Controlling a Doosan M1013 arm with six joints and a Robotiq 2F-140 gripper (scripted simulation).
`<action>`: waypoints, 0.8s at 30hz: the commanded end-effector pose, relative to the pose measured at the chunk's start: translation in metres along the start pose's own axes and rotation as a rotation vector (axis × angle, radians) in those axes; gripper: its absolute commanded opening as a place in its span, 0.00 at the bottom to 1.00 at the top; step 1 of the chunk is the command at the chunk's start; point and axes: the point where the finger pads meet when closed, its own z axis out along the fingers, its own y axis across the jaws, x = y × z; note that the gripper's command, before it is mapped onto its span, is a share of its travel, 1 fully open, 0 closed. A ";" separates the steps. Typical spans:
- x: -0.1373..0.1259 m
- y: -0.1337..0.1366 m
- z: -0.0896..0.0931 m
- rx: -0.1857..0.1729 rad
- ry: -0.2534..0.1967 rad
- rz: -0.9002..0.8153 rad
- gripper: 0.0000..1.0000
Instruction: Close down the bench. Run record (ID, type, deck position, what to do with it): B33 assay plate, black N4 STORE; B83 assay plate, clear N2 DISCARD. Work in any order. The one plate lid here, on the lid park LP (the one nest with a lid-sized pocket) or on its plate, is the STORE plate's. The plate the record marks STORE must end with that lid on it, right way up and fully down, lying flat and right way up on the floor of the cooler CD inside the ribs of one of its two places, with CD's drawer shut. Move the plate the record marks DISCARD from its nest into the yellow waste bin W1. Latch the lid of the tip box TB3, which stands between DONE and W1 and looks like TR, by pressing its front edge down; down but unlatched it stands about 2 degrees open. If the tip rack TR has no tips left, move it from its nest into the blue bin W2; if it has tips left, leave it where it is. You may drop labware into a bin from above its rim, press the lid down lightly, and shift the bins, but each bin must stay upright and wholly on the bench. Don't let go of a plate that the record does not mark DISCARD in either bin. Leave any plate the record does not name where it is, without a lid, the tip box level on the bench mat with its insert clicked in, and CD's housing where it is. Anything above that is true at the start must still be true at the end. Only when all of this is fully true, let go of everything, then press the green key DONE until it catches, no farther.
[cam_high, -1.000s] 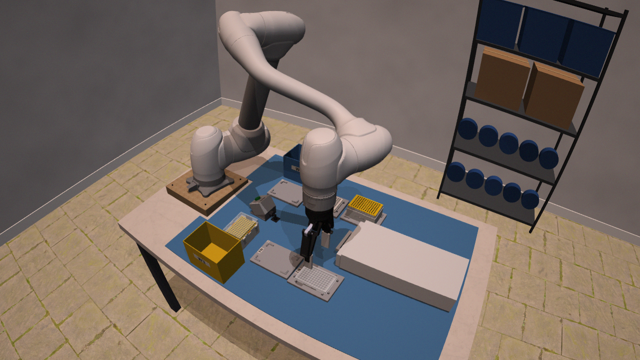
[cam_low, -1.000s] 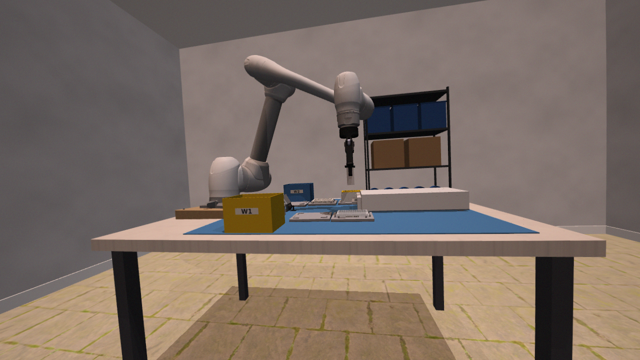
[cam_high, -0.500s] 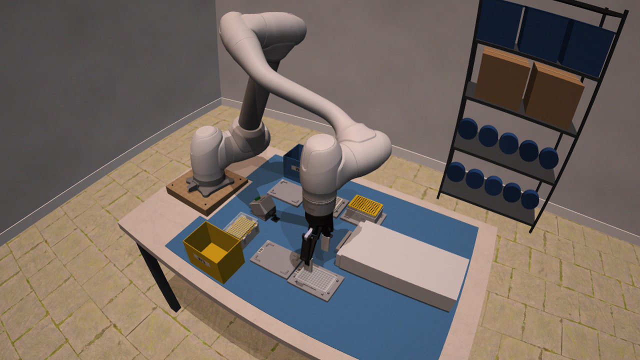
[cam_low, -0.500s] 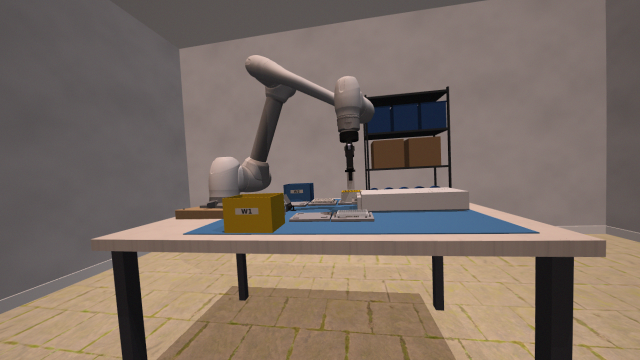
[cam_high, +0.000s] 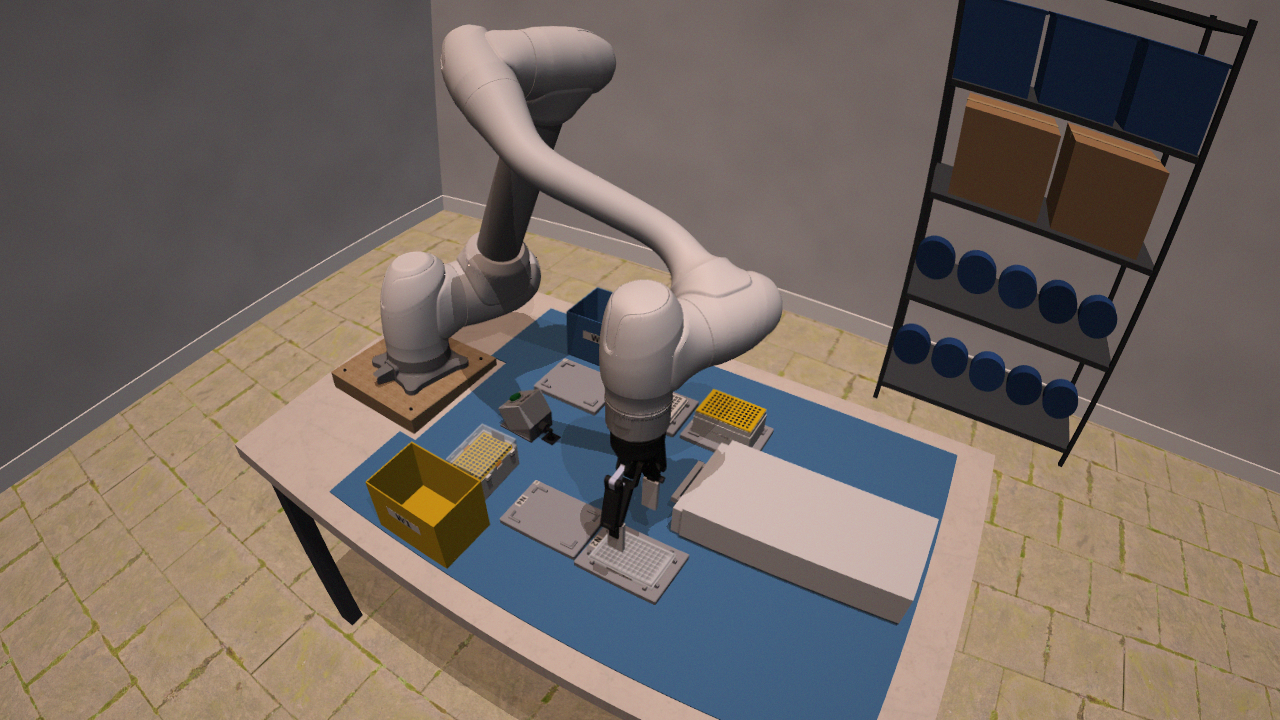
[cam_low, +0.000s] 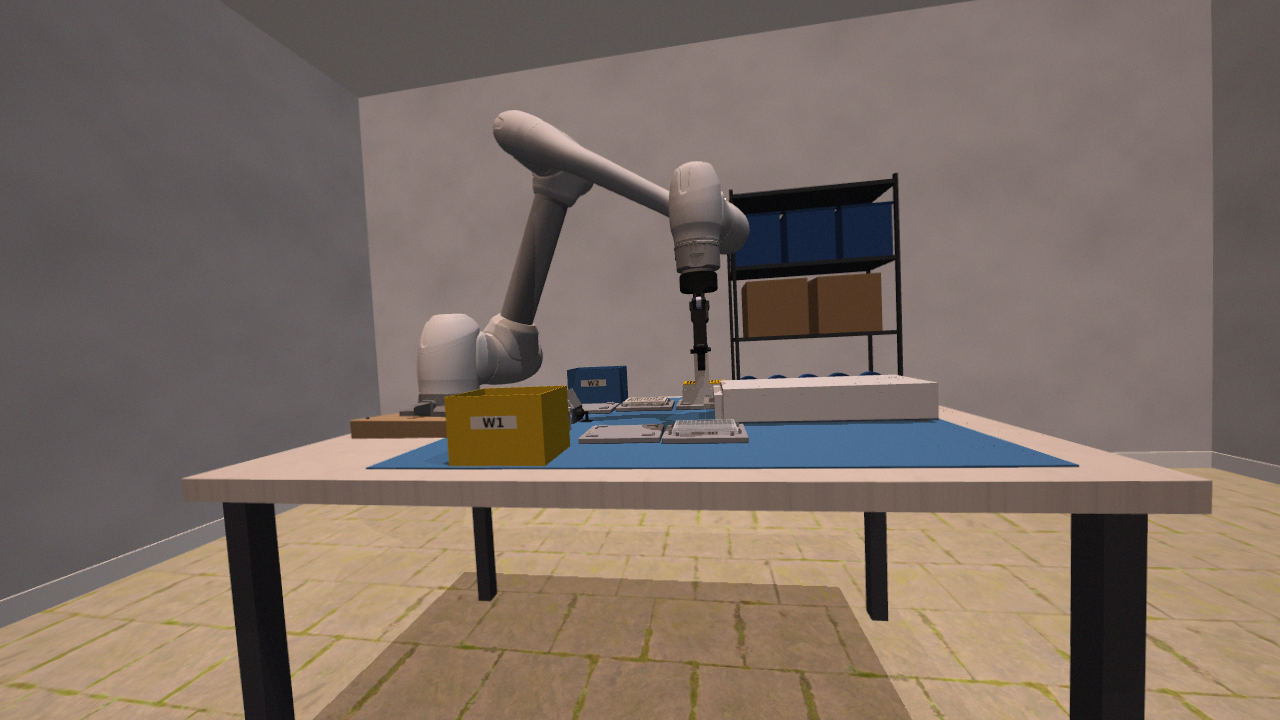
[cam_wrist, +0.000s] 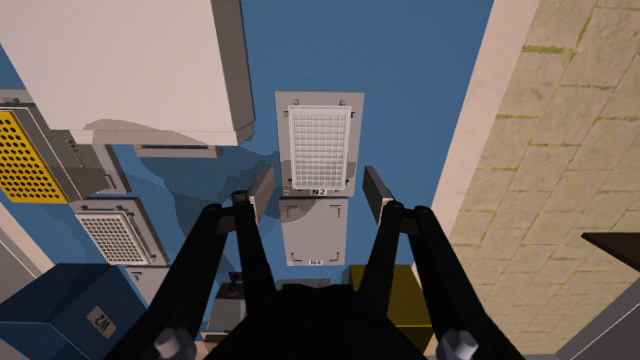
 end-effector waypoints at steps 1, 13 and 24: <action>0.000 0.000 0.004 0.000 0.000 0.000 0.66; 0.000 0.000 0.018 0.000 0.000 0.000 0.66; 0.000 0.000 0.032 0.000 0.000 0.000 0.66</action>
